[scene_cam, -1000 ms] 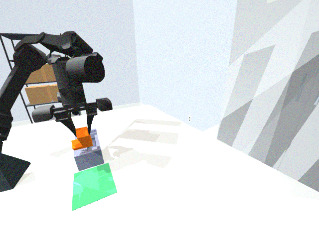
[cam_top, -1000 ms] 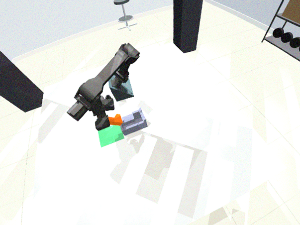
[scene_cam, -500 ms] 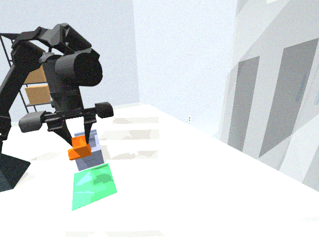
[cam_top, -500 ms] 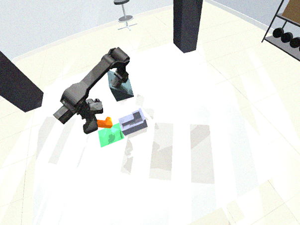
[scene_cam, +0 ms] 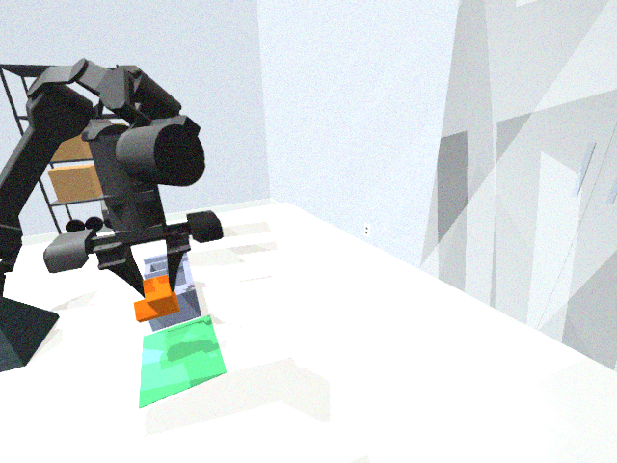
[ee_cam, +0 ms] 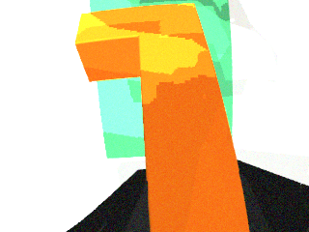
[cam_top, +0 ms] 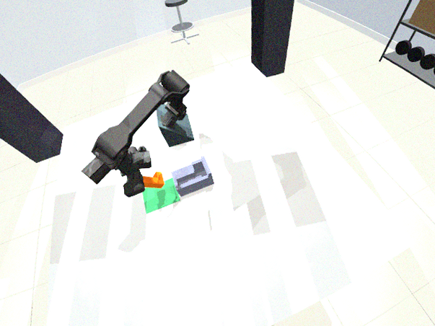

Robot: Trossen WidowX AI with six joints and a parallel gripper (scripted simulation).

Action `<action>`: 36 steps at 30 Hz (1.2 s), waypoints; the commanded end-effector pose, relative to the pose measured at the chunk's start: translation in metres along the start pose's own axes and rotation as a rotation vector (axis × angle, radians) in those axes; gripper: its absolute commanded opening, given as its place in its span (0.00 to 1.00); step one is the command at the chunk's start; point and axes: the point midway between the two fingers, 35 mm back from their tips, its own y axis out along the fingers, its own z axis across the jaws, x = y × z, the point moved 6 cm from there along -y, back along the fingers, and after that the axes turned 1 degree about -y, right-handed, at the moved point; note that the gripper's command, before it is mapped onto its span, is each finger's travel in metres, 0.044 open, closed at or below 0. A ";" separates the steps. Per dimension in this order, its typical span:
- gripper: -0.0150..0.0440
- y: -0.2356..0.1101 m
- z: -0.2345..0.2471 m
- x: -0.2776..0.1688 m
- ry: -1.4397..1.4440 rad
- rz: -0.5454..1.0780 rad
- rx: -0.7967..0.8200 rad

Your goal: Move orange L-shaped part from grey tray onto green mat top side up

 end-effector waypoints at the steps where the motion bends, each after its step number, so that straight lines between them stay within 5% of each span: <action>1: 0.25 0.006 0.000 0.000 0.007 -0.003 -0.006; 36: 0.25 0.062 0.000 0.001 0.006 -0.006 -0.006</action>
